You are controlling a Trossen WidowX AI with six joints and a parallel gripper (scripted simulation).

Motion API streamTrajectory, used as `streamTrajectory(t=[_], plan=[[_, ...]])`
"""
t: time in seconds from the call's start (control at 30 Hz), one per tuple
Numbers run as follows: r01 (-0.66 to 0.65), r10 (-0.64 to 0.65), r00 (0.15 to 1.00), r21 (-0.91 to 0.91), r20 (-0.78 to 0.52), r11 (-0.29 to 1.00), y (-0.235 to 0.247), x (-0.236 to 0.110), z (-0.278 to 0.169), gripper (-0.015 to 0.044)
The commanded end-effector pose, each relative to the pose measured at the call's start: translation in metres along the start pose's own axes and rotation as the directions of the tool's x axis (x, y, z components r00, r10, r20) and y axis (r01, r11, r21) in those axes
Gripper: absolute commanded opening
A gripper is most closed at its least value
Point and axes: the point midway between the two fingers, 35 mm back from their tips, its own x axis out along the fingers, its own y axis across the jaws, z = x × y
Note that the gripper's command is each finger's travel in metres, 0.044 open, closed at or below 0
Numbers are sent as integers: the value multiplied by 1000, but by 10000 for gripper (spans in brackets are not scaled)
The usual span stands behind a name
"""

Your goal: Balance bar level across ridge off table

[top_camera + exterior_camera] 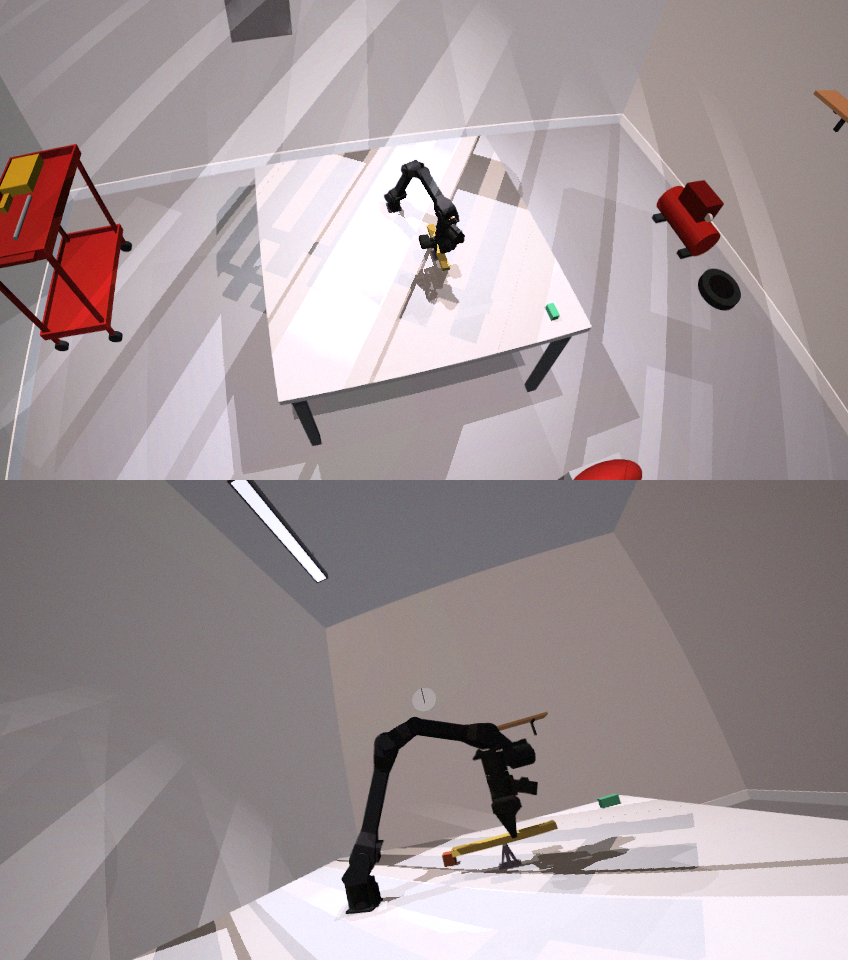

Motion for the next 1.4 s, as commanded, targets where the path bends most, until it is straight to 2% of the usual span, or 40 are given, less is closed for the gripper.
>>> streamTrajectory(t=[0.0, 1.37], plan=[[-3, 3, 1000, -3, -1, 1000, 1, 1, 0, 0], [-3, 3, 1000, -3, -1, 1000, 0, 5, 0, 0]])
